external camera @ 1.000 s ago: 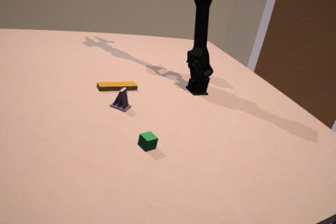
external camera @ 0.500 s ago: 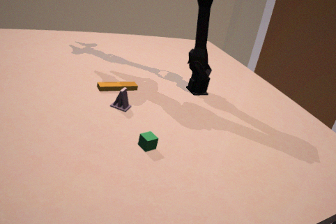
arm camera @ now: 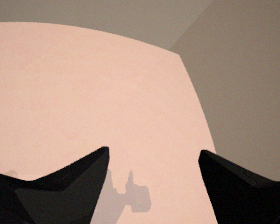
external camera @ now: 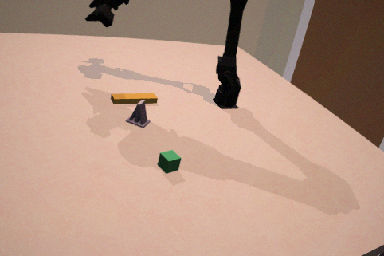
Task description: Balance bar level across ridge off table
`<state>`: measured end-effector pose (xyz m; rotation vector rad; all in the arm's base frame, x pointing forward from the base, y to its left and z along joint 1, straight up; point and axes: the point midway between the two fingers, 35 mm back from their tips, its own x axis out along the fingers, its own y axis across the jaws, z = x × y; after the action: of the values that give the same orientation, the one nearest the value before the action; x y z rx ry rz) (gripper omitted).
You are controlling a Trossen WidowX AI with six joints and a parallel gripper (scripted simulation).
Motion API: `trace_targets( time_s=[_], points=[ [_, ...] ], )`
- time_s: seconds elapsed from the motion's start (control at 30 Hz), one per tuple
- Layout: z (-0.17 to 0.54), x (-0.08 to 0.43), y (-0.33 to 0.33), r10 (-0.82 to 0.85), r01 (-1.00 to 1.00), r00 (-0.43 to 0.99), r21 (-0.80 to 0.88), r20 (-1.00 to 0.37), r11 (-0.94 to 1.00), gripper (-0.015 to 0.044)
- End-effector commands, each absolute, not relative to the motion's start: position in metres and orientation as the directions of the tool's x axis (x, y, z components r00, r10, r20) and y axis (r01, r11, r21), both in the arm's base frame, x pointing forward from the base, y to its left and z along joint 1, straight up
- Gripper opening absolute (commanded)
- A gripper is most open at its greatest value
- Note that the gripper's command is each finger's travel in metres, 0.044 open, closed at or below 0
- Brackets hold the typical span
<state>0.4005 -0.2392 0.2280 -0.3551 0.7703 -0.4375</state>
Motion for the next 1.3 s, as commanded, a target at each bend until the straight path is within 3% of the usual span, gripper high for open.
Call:
trace_targets(
  time_s=[0.0, 0.43, 0.83, 1.27],
  points=[
    [0.204, 0.397, -0.206, -0.414, 0.180, 0.605, -0.390, -0.680, 0.903, 0.0315],
    [0.143, 0.349, -0.096, -0.147, 0.006, 0.360, -0.156, -0.921, 0.988, 0.0315],
    [0.117, 0.273, -0.021, -0.003, -0.055, 0.029, -0.005, -1.000, 0.998, 0.0315],
    [0.077, 0.273, -0.020, -0.002, -0.055, 0.024, -0.003, -1.000, 0.998, 0.0315]
  ],
)
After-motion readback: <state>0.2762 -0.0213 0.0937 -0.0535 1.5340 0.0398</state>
